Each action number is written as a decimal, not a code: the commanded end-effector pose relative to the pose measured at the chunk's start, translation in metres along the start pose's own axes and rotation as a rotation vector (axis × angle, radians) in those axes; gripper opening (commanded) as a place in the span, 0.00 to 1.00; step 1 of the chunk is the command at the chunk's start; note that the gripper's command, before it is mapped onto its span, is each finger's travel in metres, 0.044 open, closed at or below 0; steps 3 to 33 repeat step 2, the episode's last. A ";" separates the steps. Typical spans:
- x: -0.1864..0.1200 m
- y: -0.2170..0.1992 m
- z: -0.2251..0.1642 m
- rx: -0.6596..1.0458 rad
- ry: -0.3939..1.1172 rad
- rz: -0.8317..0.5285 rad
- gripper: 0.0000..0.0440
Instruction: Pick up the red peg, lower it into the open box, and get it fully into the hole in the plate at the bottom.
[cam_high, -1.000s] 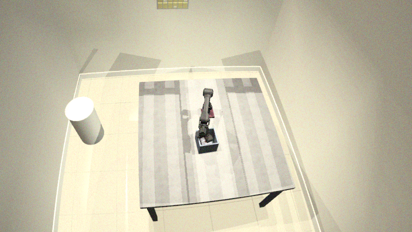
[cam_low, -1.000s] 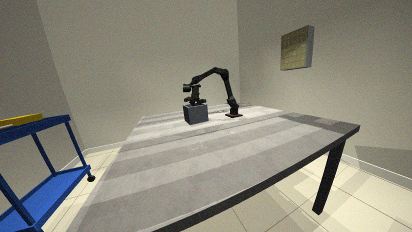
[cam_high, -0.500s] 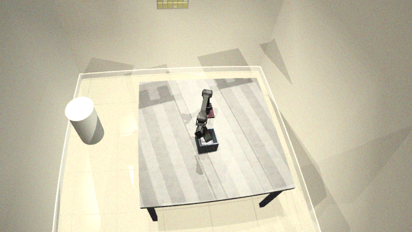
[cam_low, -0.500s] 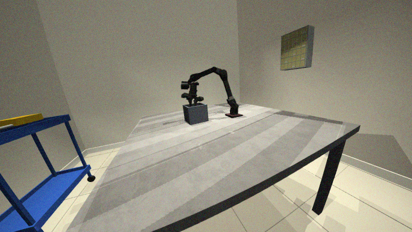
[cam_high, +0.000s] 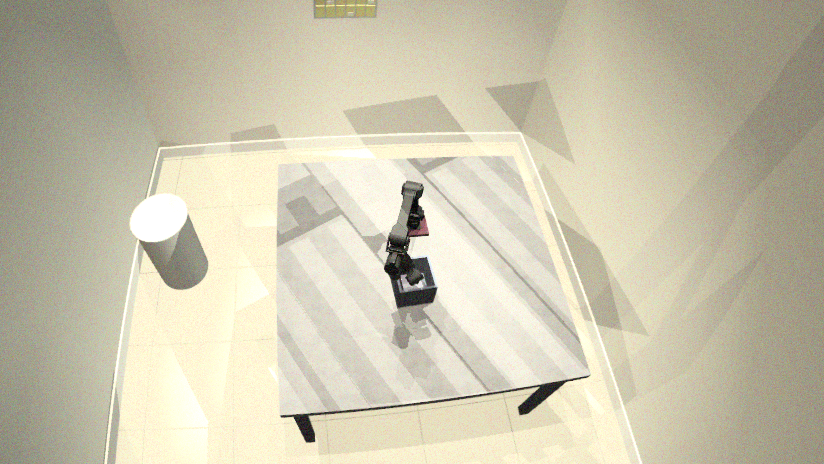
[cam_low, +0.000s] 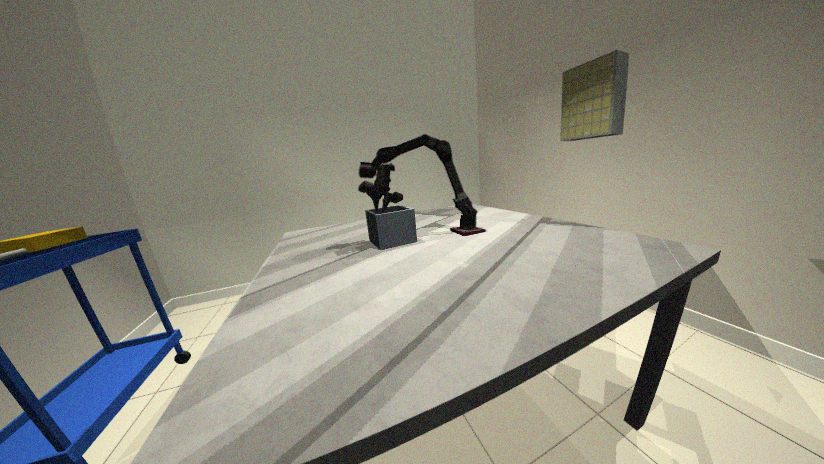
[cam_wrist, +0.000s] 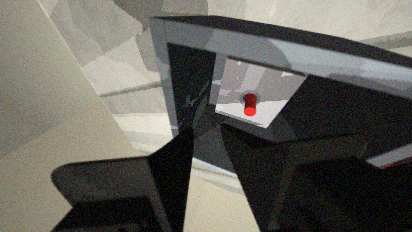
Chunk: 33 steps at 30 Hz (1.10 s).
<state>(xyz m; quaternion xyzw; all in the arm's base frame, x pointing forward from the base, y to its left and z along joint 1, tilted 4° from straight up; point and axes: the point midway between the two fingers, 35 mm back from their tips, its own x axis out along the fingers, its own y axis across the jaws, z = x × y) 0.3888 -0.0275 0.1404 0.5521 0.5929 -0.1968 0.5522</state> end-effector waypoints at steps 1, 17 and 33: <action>-0.002 0.005 0.001 -0.017 0.018 0.022 0.31; -0.002 0.006 0.002 -0.020 0.023 0.027 0.31; -0.002 0.006 0.002 -0.020 0.023 0.027 0.31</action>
